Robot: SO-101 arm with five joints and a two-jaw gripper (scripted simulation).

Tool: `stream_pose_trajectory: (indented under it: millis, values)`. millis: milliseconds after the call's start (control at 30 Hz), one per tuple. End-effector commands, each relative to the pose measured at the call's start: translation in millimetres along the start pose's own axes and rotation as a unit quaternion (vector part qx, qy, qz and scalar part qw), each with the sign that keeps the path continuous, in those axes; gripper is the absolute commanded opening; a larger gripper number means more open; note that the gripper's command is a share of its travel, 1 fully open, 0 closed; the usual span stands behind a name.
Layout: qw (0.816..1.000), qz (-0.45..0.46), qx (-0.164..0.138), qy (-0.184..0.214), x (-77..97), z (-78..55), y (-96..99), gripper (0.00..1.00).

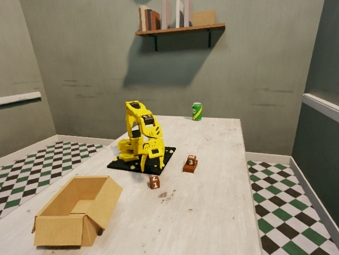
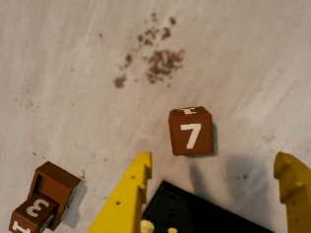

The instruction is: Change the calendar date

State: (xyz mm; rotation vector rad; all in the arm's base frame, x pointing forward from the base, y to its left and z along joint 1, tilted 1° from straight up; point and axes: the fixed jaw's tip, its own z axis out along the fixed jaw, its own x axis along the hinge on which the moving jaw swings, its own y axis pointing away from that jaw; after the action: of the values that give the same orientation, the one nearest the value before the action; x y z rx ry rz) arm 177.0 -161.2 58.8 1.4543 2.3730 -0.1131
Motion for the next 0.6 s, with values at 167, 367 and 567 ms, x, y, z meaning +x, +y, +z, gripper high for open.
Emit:
stream_pose_trajectory:
  millis: [167, 367, 567]
  values:
    - [0.989, -0.04, 0.038, 0.134, 11.3, 12.6, 0.0, 0.35]
    - [0.985, -0.049, 0.045, 0.162, 13.6, 15.3, 0.0, 0.35]
    - [0.979, -0.057, 0.053, 0.189, 15.4, 17.5, 0.4, 0.35]
